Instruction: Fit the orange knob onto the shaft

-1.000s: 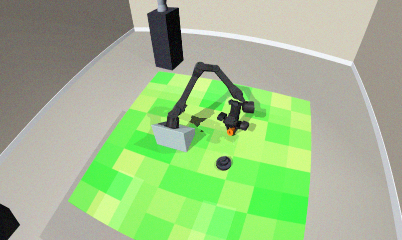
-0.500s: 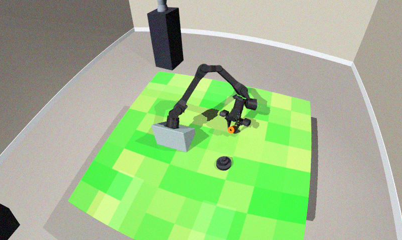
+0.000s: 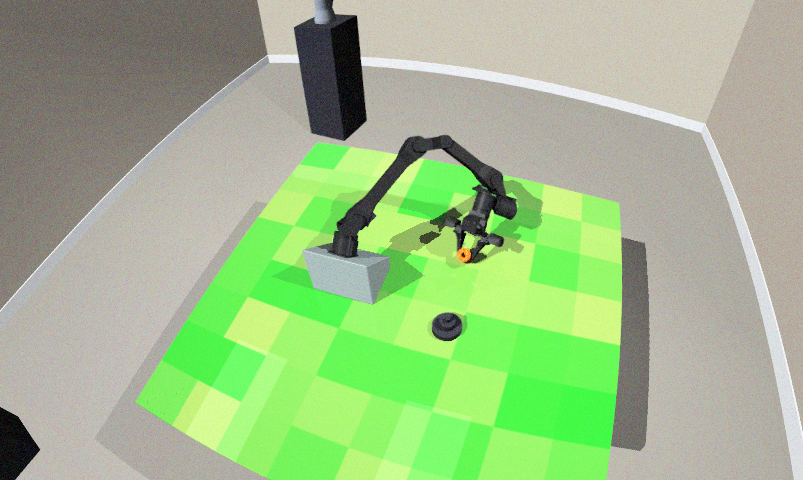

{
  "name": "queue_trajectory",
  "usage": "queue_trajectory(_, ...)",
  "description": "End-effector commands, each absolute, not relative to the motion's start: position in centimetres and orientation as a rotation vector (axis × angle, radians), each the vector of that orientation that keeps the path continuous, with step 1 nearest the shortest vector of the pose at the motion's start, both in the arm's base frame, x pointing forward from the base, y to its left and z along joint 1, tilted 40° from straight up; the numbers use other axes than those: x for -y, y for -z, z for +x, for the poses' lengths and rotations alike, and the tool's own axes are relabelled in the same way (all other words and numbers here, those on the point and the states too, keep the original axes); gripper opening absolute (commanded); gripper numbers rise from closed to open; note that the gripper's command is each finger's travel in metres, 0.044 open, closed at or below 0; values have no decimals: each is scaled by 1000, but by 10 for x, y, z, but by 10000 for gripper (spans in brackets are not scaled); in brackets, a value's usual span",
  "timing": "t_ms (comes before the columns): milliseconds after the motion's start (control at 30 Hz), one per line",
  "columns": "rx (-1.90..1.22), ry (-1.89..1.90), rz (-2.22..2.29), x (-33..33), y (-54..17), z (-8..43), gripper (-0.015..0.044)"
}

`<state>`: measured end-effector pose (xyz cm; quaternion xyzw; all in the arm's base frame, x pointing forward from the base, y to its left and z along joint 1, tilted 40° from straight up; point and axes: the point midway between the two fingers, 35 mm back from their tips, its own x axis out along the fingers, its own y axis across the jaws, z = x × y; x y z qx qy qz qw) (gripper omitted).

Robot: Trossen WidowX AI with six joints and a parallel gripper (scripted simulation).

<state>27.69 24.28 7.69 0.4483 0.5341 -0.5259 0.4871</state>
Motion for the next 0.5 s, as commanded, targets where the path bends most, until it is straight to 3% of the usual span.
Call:
queue_trajectory(0, -1244, 1305, 1039, -246, -79, 277, 181)
queue_trajectory(467, -1101, 1372, 888, -259, -85, 277, 181)
